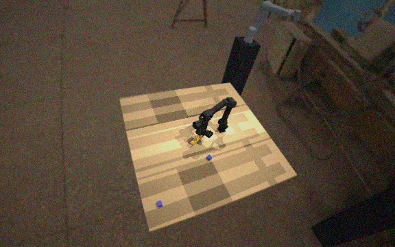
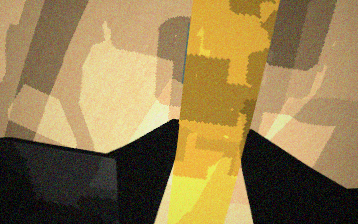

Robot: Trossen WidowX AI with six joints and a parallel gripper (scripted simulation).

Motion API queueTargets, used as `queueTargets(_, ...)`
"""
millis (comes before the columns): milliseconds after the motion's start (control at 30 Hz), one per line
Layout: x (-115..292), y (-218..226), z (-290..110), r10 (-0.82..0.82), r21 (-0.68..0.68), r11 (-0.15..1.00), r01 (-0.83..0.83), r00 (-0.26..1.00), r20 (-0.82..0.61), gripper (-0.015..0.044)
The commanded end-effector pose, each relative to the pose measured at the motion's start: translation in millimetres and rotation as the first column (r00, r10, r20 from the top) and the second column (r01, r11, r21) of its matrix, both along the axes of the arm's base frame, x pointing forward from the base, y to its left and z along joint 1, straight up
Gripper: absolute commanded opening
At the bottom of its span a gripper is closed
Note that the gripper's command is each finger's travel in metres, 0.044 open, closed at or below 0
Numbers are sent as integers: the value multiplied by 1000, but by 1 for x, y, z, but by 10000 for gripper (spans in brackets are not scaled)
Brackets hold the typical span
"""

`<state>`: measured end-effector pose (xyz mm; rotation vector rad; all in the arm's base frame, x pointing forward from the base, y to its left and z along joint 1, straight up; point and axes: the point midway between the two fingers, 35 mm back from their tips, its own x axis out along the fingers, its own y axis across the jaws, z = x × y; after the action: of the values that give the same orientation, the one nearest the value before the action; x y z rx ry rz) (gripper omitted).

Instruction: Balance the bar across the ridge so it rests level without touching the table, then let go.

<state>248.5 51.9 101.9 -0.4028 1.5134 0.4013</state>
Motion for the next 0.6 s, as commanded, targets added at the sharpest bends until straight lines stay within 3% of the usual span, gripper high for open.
queueTargets(0,0,0,-1,-4,0,1000,4,1000,1,0)
queueTargets(567,1,0,-2,-4,0,1000,4,1000,1,0)
